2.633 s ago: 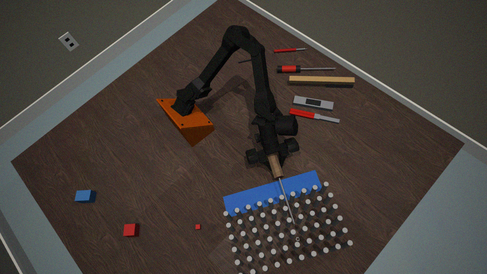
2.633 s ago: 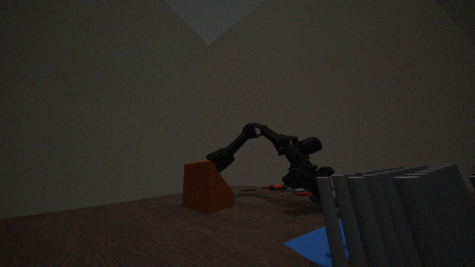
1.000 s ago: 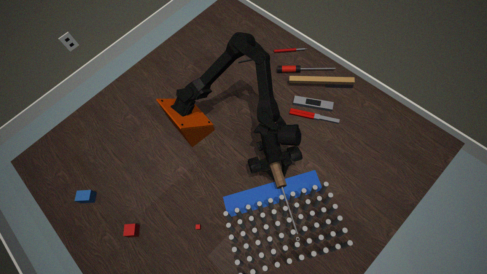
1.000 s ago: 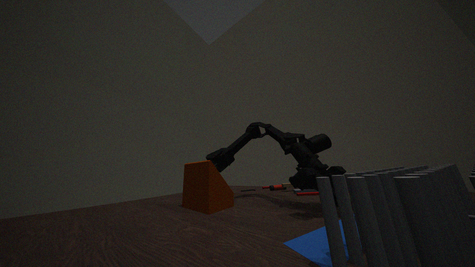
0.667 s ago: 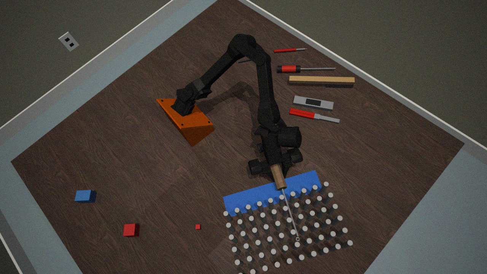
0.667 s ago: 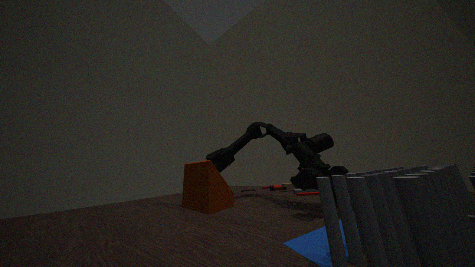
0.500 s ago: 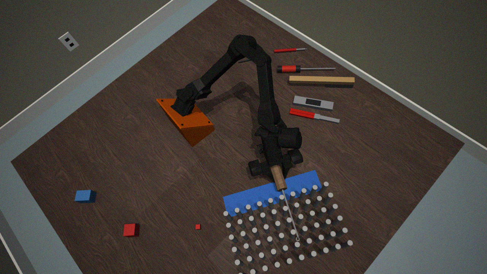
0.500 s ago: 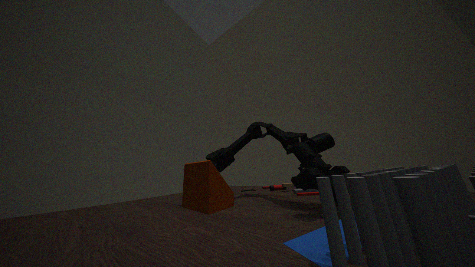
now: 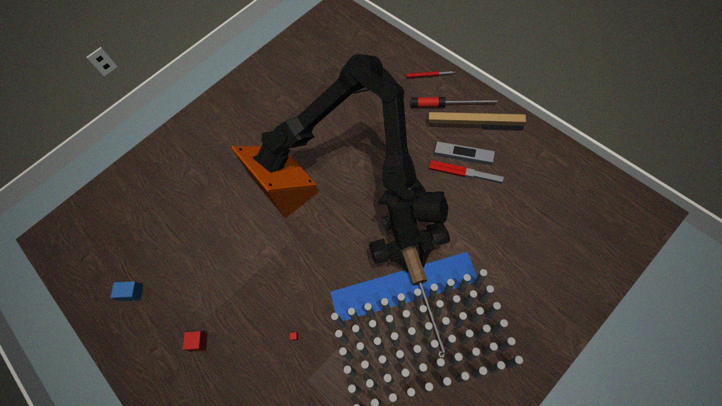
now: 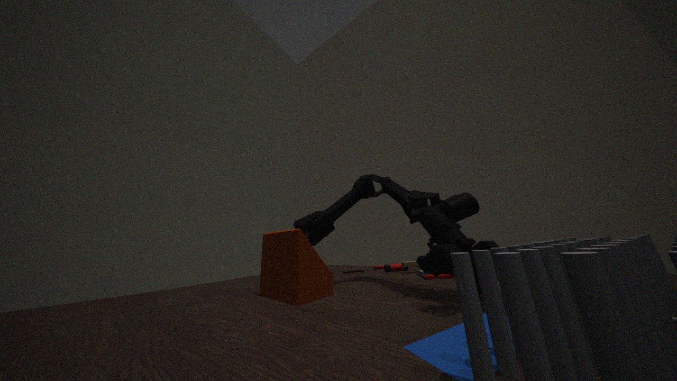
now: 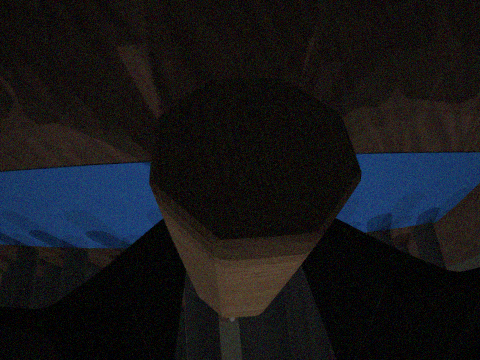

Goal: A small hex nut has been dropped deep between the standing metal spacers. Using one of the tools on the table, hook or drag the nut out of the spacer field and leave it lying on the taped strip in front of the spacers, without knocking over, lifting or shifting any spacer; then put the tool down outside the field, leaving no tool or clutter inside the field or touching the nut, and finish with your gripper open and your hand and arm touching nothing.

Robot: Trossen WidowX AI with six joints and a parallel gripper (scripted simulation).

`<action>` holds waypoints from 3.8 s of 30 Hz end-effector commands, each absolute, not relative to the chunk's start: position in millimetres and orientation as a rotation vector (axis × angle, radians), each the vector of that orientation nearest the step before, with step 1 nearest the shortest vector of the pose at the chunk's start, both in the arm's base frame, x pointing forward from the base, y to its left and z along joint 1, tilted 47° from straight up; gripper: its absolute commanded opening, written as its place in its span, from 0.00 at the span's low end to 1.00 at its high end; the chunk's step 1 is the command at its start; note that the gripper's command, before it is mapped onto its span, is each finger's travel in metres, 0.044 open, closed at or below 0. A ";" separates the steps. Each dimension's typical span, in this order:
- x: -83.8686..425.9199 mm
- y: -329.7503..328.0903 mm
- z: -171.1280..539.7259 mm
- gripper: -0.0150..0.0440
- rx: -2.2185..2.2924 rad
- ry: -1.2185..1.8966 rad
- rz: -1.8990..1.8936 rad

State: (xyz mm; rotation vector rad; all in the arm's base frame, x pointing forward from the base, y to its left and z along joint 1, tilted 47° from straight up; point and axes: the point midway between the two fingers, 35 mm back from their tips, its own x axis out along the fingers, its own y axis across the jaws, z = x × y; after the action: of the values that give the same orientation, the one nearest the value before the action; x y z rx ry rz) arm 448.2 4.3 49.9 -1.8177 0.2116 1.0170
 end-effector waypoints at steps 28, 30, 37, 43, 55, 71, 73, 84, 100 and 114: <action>449.2 8.5 40.3 0.25 -1.813 0.229 1.012; 448.4 9.4 41.1 0.25 -1.813 0.229 1.011; 445.3 12.2 43.5 0.25 -1.813 0.227 1.011; 442.4 14.3 45.0 0.25 -1.813 0.227 1.011; 435.9 18.5 47.6 0.25 -1.812 0.228 1.012; 427.2 24.3 50.9 0.25 -1.812 0.228 1.012; 426.1 25.0 51.3 0.25 -1.812 0.228 1.012; 420.1 29.0 53.6 0.25 -1.811 0.228 1.012; 411.2 34.9 56.8 0.25 -1.811 0.228 1.013; 403.4 40.1 59.6 0.25 -1.810 0.228 1.013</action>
State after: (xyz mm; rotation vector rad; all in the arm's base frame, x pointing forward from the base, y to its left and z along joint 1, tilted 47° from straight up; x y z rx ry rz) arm 406.1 39.4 59.1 -1.8143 0.2204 1.0143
